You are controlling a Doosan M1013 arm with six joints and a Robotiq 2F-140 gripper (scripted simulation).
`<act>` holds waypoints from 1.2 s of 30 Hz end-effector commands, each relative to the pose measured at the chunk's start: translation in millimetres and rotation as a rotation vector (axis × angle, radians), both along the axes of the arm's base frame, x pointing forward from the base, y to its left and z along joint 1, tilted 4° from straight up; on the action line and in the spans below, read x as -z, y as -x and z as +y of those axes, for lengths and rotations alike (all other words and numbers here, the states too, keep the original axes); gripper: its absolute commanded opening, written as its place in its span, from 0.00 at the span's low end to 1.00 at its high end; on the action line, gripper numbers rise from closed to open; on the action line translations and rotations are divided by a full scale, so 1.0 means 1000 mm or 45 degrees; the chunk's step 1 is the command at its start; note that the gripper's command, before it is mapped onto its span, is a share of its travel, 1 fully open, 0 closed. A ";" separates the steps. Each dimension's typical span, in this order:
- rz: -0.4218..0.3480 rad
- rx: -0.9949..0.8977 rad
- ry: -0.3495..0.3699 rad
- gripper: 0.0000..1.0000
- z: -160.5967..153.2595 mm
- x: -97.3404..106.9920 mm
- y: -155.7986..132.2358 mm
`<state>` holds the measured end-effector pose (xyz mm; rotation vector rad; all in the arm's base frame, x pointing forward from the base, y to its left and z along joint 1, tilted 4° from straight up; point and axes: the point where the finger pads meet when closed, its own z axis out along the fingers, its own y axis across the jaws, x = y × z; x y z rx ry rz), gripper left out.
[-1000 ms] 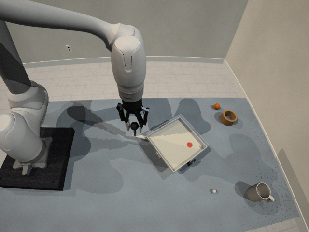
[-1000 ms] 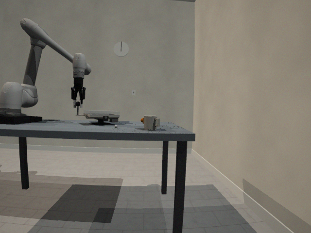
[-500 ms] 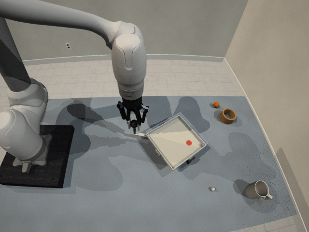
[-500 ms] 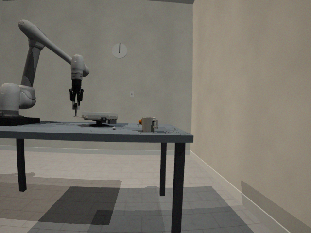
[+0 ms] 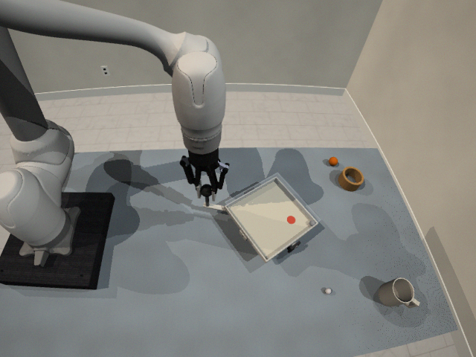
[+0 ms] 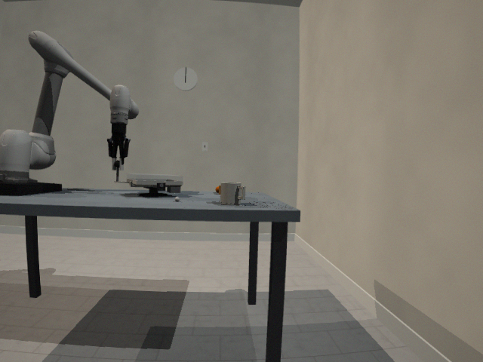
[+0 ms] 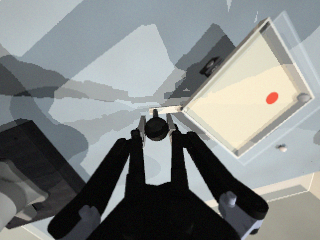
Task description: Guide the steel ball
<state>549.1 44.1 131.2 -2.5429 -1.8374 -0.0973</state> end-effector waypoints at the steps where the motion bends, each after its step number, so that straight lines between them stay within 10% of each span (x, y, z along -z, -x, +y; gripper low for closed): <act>1: 0.000 0.000 0.000 0.00 0.000 0.000 0.000; 36: 0.000 0.000 0.000 0.00 0.001 0.006 0.002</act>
